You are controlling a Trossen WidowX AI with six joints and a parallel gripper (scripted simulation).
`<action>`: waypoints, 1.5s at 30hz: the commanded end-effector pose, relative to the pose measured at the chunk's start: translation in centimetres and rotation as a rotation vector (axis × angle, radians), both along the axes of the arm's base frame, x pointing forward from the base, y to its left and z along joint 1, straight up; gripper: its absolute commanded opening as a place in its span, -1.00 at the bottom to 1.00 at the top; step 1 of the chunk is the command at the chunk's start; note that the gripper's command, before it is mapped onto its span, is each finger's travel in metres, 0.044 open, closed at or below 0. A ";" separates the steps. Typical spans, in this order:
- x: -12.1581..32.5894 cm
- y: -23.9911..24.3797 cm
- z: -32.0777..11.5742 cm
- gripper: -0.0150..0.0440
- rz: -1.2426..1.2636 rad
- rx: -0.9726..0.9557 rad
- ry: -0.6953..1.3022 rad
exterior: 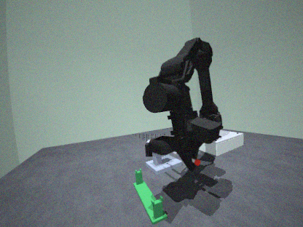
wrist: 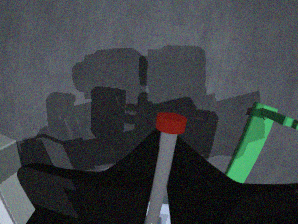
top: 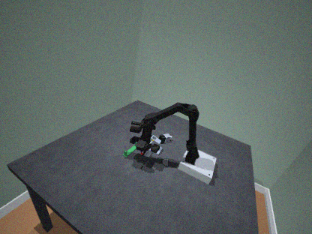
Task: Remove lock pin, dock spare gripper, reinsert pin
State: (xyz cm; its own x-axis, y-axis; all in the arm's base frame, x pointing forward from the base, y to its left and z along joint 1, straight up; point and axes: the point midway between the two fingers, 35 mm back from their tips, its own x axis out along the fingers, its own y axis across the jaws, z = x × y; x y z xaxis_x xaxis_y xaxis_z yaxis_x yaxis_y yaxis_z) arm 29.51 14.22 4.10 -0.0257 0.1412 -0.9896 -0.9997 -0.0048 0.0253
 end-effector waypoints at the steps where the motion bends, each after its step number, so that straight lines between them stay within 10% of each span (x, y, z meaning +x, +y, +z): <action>1: 0.2 0.4 0.3 -0.49 -0.002 0.005 -0.002; 45: -0.8 1.0 2.5 -0.49 -0.001 -0.026 0.061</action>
State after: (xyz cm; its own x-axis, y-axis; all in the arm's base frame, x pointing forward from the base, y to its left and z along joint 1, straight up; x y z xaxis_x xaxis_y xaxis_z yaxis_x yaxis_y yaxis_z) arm 28.60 15.17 6.56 -0.0859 0.1151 -0.9896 -0.9963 -0.0038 0.0860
